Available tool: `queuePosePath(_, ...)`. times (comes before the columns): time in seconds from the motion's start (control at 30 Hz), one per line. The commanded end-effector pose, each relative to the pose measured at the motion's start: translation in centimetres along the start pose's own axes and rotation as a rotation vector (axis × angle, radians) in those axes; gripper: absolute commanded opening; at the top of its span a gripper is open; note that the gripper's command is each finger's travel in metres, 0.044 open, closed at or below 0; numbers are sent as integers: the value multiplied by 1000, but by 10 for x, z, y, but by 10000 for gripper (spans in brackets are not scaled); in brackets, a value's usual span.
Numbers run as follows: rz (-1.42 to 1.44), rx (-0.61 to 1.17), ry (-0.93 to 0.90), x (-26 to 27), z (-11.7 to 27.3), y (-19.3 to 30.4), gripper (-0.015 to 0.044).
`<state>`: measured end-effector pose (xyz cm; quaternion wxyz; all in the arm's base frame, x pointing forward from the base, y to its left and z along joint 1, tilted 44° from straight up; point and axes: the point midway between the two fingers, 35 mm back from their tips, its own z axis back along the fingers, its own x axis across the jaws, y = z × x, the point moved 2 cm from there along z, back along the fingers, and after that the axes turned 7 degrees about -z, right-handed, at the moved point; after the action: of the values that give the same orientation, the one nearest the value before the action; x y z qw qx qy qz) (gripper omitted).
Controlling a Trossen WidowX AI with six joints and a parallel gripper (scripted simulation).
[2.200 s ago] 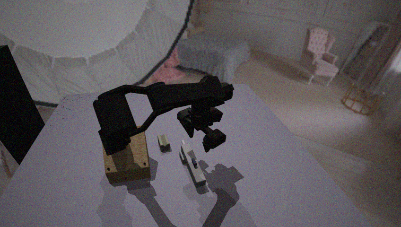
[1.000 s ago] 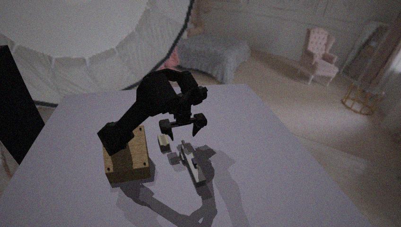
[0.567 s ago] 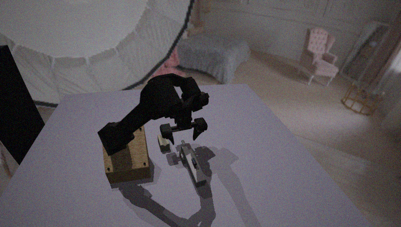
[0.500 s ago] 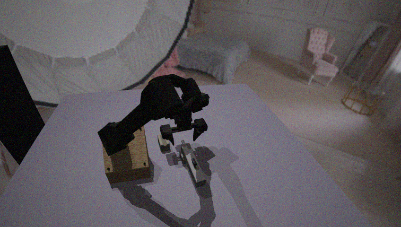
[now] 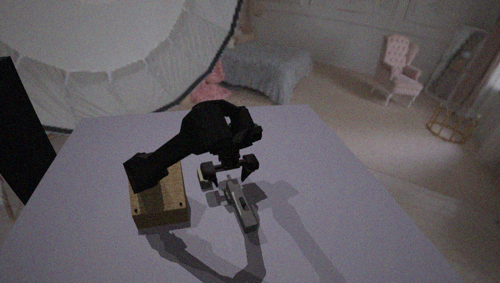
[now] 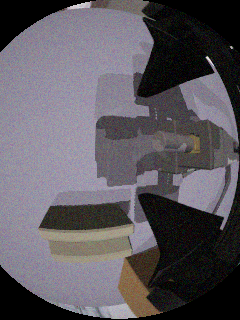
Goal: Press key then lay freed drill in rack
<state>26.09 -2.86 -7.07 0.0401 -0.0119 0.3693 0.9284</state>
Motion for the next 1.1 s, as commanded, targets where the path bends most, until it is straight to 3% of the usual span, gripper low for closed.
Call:
queuePosePath(0.0,0,0,0,0,0,0,414)
queuePosePath(0.47,0,0,0,0,0,0,46)
queuePosePath(0.7,0,0,0,0,0,0,0)
queuePosePath(1.07,11,7,-2,2,0,-9,0)
